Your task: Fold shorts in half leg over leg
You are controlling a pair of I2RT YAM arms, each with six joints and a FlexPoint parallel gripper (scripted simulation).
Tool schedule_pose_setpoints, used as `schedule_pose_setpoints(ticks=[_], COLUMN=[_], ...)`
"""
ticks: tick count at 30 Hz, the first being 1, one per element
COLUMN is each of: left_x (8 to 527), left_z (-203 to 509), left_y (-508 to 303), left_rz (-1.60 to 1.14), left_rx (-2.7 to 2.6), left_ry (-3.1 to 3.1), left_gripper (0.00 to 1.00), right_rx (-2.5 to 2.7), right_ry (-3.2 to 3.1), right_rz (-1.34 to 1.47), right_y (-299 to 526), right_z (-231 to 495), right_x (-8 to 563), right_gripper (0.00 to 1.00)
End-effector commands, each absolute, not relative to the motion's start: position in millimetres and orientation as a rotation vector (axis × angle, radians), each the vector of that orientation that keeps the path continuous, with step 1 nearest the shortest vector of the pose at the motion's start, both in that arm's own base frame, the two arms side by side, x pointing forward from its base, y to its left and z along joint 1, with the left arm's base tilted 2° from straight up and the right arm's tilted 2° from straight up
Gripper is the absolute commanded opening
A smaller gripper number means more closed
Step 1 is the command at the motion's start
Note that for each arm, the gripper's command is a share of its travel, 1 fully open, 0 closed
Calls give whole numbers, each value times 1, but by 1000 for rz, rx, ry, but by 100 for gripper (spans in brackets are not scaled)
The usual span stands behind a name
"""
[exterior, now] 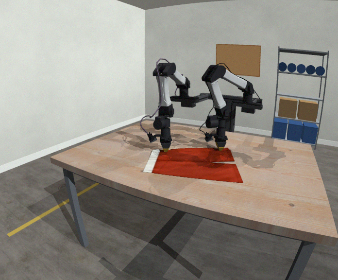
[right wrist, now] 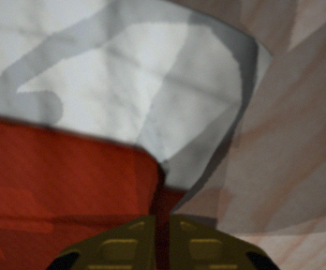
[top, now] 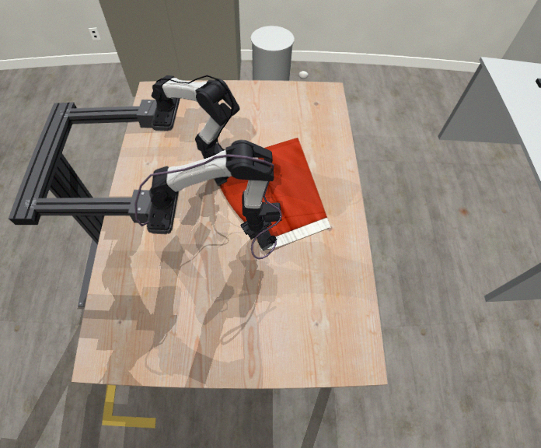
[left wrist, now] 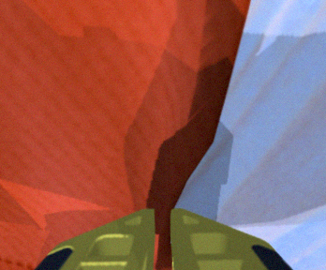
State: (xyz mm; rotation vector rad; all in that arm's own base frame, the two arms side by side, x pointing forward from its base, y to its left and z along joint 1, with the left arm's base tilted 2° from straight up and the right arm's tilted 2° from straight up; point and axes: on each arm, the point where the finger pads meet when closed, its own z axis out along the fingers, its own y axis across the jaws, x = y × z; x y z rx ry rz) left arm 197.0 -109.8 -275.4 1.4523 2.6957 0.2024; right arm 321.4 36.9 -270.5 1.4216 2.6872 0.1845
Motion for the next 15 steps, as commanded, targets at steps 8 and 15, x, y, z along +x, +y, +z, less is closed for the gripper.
schedule_pose_setpoints(ticks=[8,15], left_x=[219,219], left_z=[-291,-290], left_y=[-91,-90], left_rz=[320,319], left_rx=[1363,1362], left_ry=[2683,2686], left_gripper=[6,6], right_rx=[1373,1359], right_ry=[2683,2690], right_rz=[301,300], right_y=[59,58], right_z=[-286,-286], right_x=[338,339], right_gripper=[6,6])
